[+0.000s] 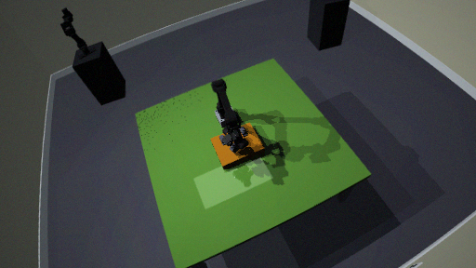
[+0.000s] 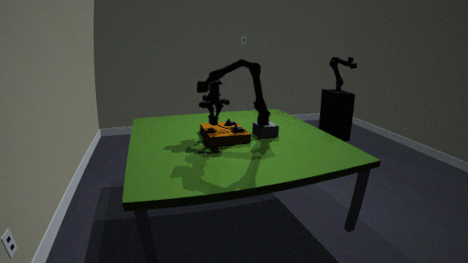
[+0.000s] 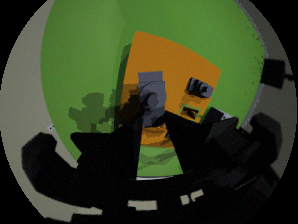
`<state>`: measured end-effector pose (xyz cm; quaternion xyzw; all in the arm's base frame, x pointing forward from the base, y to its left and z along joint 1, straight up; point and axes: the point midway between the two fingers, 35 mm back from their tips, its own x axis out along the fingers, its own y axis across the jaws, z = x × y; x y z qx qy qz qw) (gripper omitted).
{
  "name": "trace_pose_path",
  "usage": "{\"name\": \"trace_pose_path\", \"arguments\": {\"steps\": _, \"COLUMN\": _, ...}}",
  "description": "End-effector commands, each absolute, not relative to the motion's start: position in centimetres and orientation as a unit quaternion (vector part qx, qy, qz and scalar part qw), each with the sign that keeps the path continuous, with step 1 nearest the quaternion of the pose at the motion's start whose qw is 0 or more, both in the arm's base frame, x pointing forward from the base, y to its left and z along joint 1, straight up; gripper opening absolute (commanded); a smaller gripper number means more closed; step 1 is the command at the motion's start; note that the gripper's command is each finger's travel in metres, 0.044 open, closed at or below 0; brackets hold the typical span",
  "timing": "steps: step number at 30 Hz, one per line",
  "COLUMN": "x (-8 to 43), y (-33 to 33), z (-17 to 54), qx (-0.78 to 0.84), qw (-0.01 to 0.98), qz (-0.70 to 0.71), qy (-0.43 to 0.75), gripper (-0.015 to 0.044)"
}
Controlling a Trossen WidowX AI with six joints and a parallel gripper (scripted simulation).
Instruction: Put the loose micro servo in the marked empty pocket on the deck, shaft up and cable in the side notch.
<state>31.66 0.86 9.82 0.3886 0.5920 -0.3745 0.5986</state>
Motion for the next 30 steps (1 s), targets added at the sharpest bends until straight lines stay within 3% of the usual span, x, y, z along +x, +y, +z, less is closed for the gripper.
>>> {"name": "trace_pose_path", "arguments": {"steps": 1, "x": 31.56, "y": 0.78, "z": 10.21, "qx": 0.39, "qw": 0.602, "qz": -0.375, "qy": 0.587, "gripper": 0.0}}
{"name": "trace_pose_path", "arguments": {"steps": 30, "x": 31.1, "y": 0.77, "z": 10.19, "qx": 0.39, "qw": 0.602, "qz": -0.375, "qy": 0.587, "gripper": 0.0}}
